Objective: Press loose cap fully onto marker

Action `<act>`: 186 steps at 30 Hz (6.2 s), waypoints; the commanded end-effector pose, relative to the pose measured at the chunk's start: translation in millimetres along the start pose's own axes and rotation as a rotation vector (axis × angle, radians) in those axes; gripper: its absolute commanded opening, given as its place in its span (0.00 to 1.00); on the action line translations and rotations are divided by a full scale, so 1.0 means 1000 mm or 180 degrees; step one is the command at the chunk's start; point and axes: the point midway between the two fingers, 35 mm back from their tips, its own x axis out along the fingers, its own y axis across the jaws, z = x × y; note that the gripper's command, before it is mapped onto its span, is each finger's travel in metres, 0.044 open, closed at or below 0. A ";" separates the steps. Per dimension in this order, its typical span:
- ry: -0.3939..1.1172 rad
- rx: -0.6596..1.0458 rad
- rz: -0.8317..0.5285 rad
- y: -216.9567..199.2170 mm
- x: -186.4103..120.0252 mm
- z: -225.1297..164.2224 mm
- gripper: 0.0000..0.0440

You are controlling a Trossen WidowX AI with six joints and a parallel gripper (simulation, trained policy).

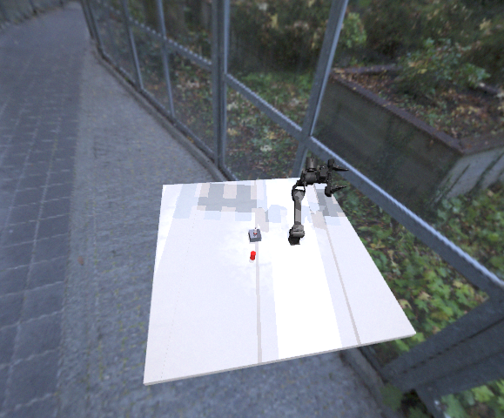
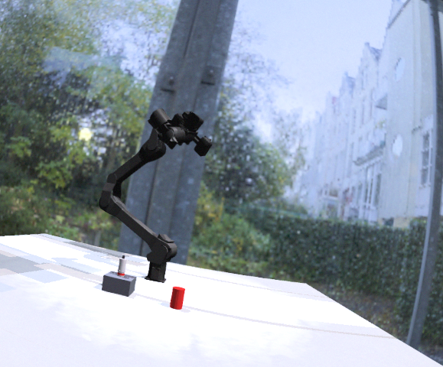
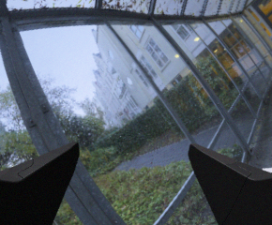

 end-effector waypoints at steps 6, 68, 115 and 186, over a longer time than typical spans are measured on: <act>0.0027 0.0078 -0.0176 -0.018 0.002 0.000 0.58; 0.0333 0.1088 -0.1823 -0.196 -0.016 -0.002 0.74; 0.0528 0.1741 -0.3015 -0.319 -0.081 0.002 0.75; 0.0819 0.2458 -0.4707 -0.406 -0.279 0.011 0.74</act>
